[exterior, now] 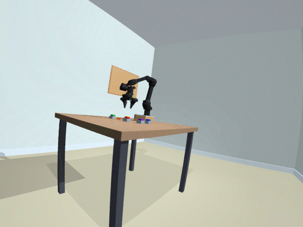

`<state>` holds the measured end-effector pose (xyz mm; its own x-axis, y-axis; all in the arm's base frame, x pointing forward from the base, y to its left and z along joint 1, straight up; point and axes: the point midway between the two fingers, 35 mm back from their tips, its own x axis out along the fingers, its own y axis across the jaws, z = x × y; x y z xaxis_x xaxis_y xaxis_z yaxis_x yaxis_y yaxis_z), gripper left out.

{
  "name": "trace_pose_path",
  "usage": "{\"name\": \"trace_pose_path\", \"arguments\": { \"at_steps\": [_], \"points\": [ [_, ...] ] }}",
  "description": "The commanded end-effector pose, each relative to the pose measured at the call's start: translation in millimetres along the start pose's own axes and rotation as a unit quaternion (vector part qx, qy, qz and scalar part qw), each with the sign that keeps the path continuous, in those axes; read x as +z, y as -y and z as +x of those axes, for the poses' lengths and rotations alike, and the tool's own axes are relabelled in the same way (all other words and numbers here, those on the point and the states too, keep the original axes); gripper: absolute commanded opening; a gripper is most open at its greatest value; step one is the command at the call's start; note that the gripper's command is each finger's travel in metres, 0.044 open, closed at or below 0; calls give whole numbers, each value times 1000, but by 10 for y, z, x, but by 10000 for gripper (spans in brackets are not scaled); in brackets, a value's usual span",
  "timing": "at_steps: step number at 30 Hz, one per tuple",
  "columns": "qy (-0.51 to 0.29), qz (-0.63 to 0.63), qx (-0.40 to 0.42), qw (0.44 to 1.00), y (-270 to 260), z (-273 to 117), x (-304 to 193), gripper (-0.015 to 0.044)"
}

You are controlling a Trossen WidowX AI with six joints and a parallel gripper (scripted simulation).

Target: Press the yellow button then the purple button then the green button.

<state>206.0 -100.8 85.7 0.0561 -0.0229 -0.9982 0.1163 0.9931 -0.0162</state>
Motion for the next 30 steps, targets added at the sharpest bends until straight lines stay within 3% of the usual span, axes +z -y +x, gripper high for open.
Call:
{"name": "trace_pose_path", "arguments": {
  "at_steps": [1,10,30],
  "points": [
    [-17,4,4,1000,-15,451,-91,242],
    [-17,4,4,1000,-17,475,-96,20],
    [-17,4,4,1000,-16,618,-95,20]
  ]
}}
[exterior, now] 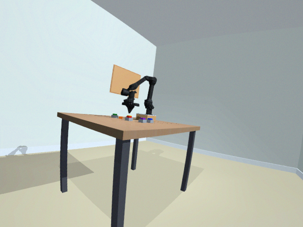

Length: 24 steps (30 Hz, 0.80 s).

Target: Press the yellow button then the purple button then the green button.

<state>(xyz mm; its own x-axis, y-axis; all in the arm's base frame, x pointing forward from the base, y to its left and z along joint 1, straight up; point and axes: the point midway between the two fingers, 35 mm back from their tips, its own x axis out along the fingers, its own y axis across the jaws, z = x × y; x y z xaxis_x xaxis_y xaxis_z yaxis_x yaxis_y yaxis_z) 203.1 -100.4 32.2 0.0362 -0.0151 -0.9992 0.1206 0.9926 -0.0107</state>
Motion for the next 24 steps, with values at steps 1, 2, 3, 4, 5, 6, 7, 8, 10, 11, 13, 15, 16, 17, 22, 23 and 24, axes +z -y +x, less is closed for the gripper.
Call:
{"name": "trace_pose_path", "arguments": {
  "at_steps": [1,2,3,4,5,6,7,8,10,11,13,15,16,17,22,23,24],
  "points": [
    [-7,2,1,1000,-6,103,-32,20],
    [-7,2,1,1000,-6,119,-32,20],
    [-7,2,1,1000,-6,136,-33,20],
    [-7,2,1,1000,-6,153,-33,20],
    [-7,2,1,1000,-6,169,-34,20],
    [-7,2,1,1000,-7,185,-35,20],
    [-7,2,1,1000,-7,202,-36,20],
    [-7,2,1,1000,-7,218,-37,20],
    [-7,2,1,1000,-8,251,-39,20],
    [-7,2,1,1000,-8,267,-41,20],
    [-7,2,1,1000,-9,288,-43,20],
    [-7,2,1,1000,-9,291,-43,20],
    [-7,2,1,1000,-9,291,-43,20],
    [-7,2,1,1000,-9,291,-43,20],
    [-7,2,1,1000,-9,291,-43,20],
    [-7,2,1,1000,-9,291,-43,20],
    [-7,2,1,1000,-9,291,-43,20]
  ]
}}
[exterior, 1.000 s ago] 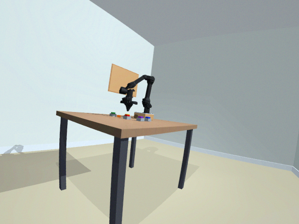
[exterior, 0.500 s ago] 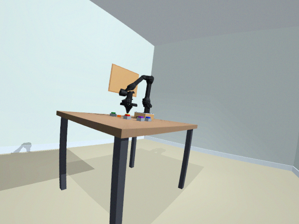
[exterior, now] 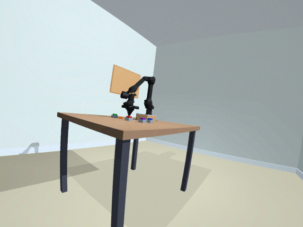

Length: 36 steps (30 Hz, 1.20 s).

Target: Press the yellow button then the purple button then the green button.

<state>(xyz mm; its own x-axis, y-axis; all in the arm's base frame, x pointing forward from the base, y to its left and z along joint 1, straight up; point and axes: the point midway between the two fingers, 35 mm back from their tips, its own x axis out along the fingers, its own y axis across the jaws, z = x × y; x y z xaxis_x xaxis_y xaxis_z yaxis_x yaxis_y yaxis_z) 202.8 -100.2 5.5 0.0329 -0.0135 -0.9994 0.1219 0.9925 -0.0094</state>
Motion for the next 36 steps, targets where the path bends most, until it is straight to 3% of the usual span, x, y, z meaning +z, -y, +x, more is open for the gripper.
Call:
{"name": "trace_pose_path", "arguments": {
  "at_steps": [1,10,14,20,25,32,36],
  "points": [
    [-6,1,0,1000,-5,24,-30,20],
    [-6,1,0,1000,-5,24,-30,20],
    [-5,1,0,1000,-3,-296,-20,20],
    [-5,1,0,1000,-3,-348,-20,20],
    [-5,1,0,1000,-2,-916,-12,20],
    [-5,1,0,1000,-17,-944,-1,20],
    [-4,1,2,1000,-343,-967,259,20]
  ]
}}
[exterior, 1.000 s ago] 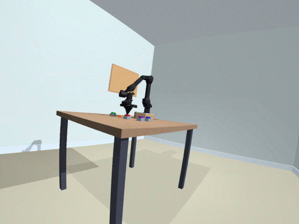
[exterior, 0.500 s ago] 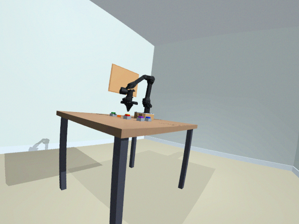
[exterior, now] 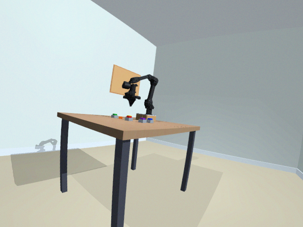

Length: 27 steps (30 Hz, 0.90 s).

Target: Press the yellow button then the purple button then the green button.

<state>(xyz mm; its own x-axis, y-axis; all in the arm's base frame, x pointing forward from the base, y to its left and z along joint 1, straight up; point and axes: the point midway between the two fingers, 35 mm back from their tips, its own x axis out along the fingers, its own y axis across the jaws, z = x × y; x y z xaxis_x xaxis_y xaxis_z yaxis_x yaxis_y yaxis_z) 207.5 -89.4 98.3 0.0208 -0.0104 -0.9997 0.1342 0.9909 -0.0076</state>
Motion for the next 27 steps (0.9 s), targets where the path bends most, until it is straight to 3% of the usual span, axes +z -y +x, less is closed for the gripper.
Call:
{"name": "trace_pose_path", "arguments": {
  "at_steps": [1,8,14,21,27],
  "points": [
    [3,-5,2,1000,-353,-47,257,20],
    [4,-5,7,1000,-1282,-66,554,20],
    [4,-5,12,1000,-2104,-54,526,20],
    [4,-5,12,1000,-2133,-28,524,20],
    [4,-5,12,1000,-2144,565,524,20]
  ]
}}
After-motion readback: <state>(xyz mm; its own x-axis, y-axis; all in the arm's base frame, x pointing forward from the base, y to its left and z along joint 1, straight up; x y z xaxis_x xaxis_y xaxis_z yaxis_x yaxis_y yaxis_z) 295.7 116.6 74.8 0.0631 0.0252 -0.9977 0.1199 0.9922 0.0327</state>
